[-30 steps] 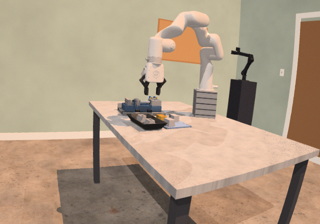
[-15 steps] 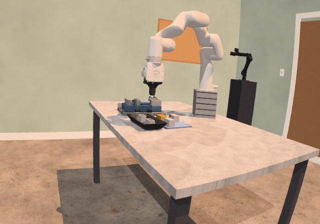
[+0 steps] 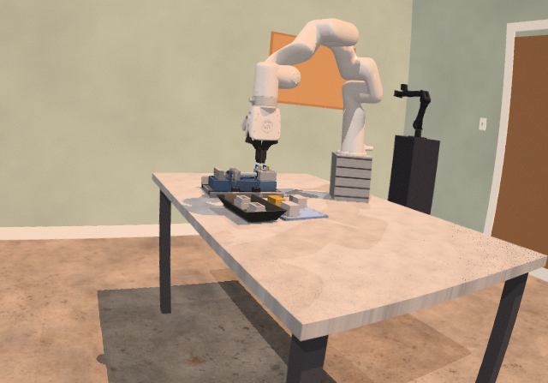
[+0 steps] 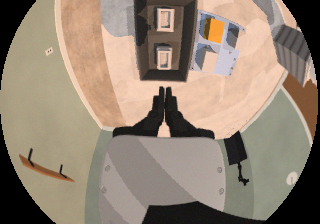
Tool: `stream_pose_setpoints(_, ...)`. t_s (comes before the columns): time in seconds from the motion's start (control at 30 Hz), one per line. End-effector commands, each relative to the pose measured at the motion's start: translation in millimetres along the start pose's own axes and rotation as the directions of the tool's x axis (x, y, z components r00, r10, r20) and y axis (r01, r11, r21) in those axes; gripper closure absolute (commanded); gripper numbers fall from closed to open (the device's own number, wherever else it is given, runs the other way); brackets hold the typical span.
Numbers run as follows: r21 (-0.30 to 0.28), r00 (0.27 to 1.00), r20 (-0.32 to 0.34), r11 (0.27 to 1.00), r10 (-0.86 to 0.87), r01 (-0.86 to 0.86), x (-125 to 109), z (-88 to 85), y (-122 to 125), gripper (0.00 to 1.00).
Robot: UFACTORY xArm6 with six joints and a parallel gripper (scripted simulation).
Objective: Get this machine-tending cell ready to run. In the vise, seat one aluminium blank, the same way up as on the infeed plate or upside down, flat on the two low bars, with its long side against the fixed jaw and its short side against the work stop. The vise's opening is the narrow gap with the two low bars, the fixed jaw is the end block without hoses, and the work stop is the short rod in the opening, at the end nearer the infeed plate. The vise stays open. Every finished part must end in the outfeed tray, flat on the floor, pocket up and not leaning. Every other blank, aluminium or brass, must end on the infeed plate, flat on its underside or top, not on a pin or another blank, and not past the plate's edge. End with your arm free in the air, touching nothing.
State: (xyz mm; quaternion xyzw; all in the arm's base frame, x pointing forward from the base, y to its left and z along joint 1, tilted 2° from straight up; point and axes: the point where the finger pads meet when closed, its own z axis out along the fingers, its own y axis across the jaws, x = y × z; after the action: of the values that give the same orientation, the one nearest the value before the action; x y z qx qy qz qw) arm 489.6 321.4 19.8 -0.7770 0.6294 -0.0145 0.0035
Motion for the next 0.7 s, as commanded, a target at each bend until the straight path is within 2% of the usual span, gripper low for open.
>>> stream_pose_setpoints(0.0, 0.005, 1.000, 0.002, 1.000, 0.000, 0.000, -1, -2.2, -2, 1.00)
stream_pose_setpoints(0.2, 0.005, 1.000, 0.002, 1.000, 0.000, 0.000, -1, -2.4, 2, 1.00)
stream_pose_setpoints(0.3, 0.005, 1.000, 0.001, 1.000, 0.000, 0.000, -1, -3.0, 40, 1.00)
stream_pose_setpoints(0.4, 0.005, 1.000, 0.001, 1.000, 0.000, 0.000, 0, -3.0, 60, 1.00)
stream_pose_setpoints(0.47, 0.005, 1.000, 0.001, 1.000, 0.000, 0.000, 0, -3.0, 60, 1.00)
stream_pose_setpoints(0.53, 0.004, 1.000, 0.001, 1.000, 0.000, 0.000, 3, -2.4, 90, 1.00)
stream_pose_setpoints(0.67, 0.004, 1.000, 0.002, 1.000, 0.000, 0.000, 6, -1.4, 115, 1.00)
